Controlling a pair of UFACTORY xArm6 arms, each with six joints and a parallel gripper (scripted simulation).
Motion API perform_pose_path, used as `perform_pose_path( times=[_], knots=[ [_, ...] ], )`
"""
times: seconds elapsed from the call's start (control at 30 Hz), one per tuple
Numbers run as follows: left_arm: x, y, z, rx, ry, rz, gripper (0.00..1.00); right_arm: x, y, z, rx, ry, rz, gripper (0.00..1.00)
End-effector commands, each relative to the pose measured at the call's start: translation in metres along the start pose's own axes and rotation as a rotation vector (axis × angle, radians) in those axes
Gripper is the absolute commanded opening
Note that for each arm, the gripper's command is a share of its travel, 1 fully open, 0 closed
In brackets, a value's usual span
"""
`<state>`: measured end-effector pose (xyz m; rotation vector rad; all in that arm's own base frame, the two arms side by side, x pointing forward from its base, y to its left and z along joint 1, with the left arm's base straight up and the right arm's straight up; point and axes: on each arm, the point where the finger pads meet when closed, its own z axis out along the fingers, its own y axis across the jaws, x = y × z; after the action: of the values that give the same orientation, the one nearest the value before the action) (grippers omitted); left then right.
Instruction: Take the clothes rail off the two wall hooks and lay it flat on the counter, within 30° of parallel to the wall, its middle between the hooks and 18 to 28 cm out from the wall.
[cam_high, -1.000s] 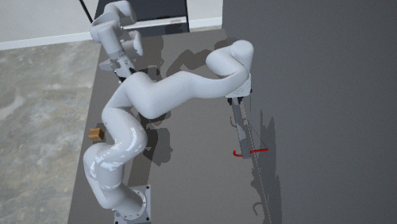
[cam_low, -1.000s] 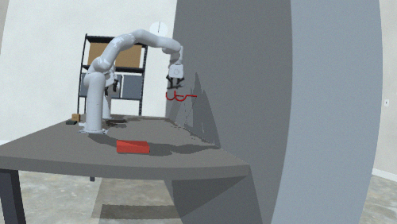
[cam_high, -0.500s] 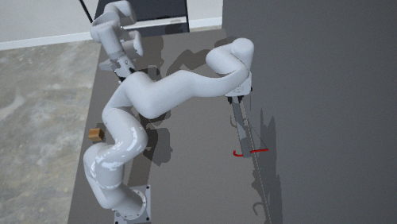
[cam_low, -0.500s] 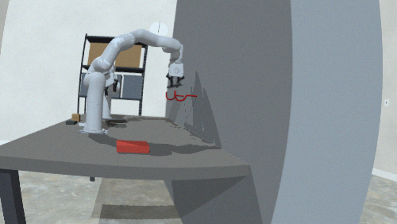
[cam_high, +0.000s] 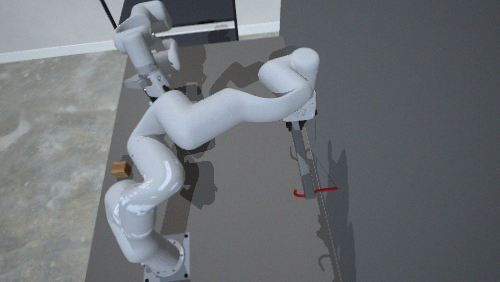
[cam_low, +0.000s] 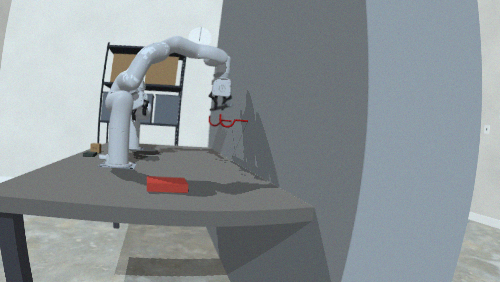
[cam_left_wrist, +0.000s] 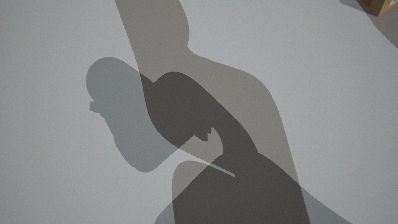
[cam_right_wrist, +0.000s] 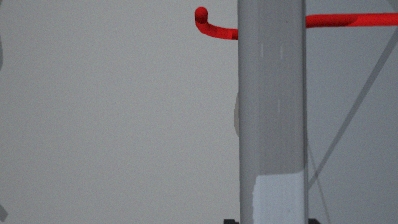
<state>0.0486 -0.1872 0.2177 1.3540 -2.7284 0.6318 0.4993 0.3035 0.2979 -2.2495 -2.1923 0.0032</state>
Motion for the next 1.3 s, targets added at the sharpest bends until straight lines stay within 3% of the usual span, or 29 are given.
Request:
perform_pose_path(
  times=[0.0, 1.27],
  knots=[
    [0.0, 0.0, -0.001, 0.001, 0.001, 0.0, 1.0, -0.004, -0.013, -0.002, -0.004, 0.003, 0.0, 0.0],
    [0.0, 0.0, -0.001, 0.001, 0.001, 0.0, 1.0, -0.037, -0.114, -0.001, -0.004, 0.003, 0.0, 0.0]
  ],
)
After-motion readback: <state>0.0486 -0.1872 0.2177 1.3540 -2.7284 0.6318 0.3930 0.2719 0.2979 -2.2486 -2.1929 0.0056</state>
